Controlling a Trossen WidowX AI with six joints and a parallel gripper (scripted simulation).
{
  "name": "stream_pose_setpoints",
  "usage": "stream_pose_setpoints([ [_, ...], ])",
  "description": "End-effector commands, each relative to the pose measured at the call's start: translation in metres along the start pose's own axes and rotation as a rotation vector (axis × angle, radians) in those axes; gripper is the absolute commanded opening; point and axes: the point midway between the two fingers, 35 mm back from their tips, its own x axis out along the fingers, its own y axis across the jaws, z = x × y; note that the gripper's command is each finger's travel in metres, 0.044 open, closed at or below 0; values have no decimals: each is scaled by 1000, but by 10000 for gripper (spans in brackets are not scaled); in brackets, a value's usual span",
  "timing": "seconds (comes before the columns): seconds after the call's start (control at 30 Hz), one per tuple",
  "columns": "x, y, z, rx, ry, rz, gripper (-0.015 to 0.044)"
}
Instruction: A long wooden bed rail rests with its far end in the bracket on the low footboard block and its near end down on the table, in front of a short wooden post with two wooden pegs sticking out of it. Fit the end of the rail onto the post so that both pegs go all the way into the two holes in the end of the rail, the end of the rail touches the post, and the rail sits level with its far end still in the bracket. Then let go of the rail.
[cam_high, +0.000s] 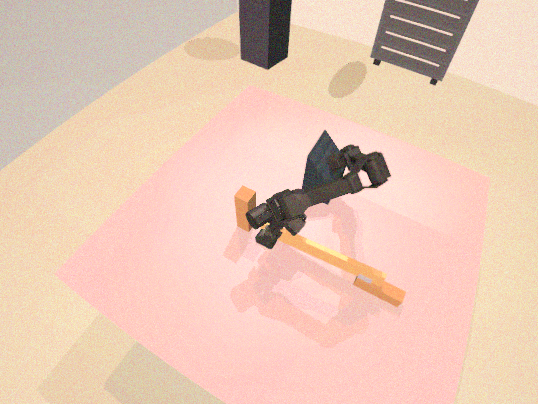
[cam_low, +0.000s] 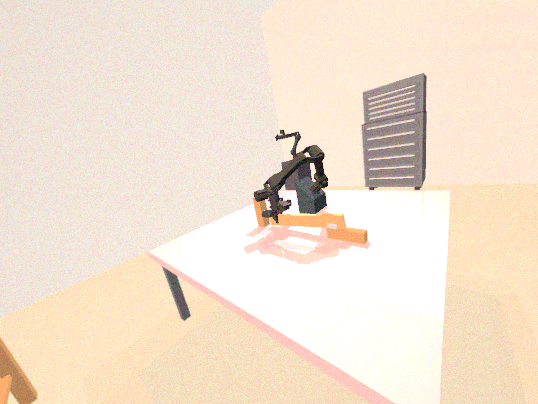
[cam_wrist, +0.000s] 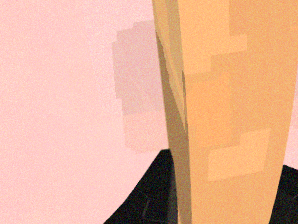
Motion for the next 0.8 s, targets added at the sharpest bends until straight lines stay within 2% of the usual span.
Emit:
stream_pose_setpoints([
  [0.0, -7, -3, 0, -2, -5, -15, 0],
  [0.77, -19, -4, 0, -2, -4, -15, 0],
])
